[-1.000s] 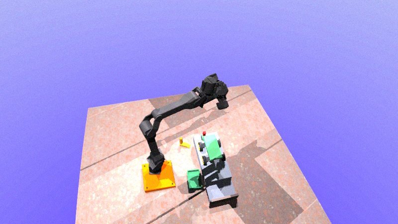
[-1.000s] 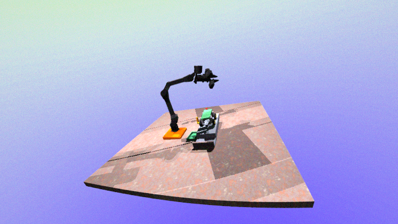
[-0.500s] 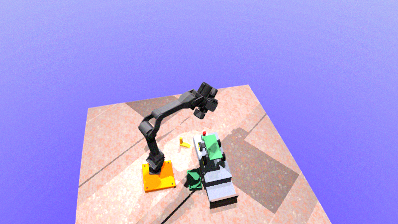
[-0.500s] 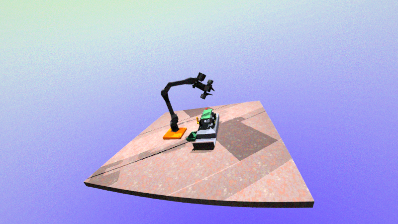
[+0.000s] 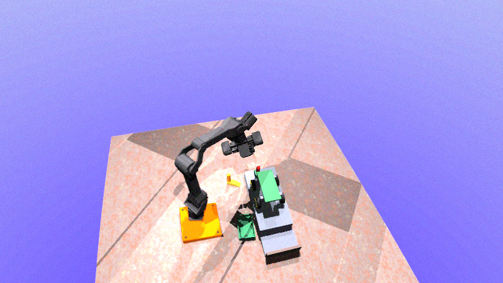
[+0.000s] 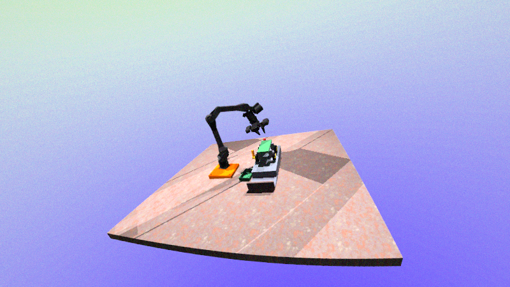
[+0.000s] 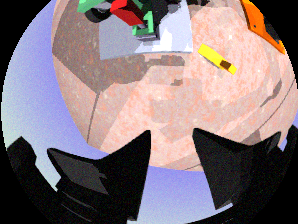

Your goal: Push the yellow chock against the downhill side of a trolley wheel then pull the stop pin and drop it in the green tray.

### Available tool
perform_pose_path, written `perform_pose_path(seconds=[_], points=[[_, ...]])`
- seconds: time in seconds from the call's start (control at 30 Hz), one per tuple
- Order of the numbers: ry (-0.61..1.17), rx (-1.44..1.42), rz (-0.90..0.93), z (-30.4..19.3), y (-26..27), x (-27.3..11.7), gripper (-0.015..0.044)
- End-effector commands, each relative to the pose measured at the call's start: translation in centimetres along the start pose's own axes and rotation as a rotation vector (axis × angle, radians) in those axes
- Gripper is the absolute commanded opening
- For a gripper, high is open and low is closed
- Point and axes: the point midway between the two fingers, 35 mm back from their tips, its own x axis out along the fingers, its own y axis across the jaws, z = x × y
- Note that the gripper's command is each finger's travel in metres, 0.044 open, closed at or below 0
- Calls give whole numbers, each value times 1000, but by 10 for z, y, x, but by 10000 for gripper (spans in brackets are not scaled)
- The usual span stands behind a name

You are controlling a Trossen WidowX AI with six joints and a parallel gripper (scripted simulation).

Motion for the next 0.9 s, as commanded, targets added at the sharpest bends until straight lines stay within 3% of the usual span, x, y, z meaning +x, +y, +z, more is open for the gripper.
perform_pose_path(seconds=[0.0, 0.33, 0.87], points=[[-82, 142, -73, 10, -27, 5, 190], [-363, 489, -186, 43, -91, 7, 190], [-368, 495, -187, 53, -100, 36, 190]])
